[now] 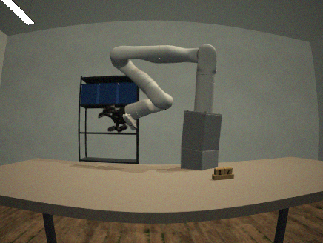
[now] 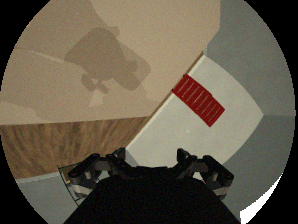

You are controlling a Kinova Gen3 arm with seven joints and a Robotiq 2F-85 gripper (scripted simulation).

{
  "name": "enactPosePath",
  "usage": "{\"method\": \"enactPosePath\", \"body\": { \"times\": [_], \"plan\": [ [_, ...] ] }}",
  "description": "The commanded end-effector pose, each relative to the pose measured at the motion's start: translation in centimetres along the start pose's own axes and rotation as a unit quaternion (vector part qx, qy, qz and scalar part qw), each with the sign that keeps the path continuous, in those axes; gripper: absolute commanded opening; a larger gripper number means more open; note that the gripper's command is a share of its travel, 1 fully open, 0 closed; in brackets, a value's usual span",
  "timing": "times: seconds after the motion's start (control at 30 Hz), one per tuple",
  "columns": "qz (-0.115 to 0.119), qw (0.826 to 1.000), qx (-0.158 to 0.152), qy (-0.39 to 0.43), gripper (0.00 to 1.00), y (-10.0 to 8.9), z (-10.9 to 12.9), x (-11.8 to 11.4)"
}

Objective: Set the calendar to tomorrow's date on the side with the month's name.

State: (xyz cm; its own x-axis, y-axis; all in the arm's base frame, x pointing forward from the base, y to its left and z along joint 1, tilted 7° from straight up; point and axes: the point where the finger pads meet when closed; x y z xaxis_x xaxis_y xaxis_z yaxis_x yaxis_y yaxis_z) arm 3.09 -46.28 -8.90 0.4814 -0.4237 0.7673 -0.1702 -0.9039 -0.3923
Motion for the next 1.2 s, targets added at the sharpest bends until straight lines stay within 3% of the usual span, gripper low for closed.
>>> {"method": "enactPosePath", "body": {
  "times": [0.0, 0.27, 0.4, 0.53, 0.6, 0.73, 0.83, 0.87, 0.97, 1.0, 1.07, 1.17],
  "plan": [
    [-0.001, 1.000, 0.000, 0.000, 1.00, 0.0, 0.0, 0.1],
    [0.006, 1.000, 0.005, 0.009, 1.00, -0.3, 0.9, 0.1],
    [0.023, 0.999, 0.020, 0.031, 1.00, -1.3, 3.1, 0.1],
    [0.054, 0.995, 0.045, 0.065, 1.00, -3.3, 6.9, 0.0],
    [0.054, 0.995, 0.045, 0.065, 1.00, -3.3, 6.9, 0.0],
    [0.102, 0.986, 0.080, 0.109, 1.00, -6.8, 12.0, -0.2],
    [0.150, 0.972, 0.111, 0.142, 1.00, -10.8, 16.3, -0.6],
    [0.150, 0.972, 0.111, 0.142, 1.00, -10.8, 16.3, -0.6],
    [0.206, 0.953, 0.143, 0.171, 1.00, -15.8, 20.4, -1.2],
    [0.206, 0.953, 0.143, 0.171, 1.00, -15.8, 20.4, -1.2],
    [0.246, 0.937, 0.163, 0.187, 1.00, -19.8, 22.9, -1.7],
    [0.246, 0.937, 0.163, 0.187, 1.00, -19.8, 22.9, -1.7]
  ]
}}
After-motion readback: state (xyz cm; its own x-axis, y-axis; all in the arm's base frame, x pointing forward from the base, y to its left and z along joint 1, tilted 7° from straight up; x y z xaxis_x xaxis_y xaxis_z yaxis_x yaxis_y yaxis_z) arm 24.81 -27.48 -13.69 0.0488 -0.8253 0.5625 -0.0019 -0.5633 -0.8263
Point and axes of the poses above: the point where the finger pads meet when closed, its own y axis out along the fingers, its own x axis across the jaws, z = x × y, and after that the axes turned 9 degrees about y, right-handed
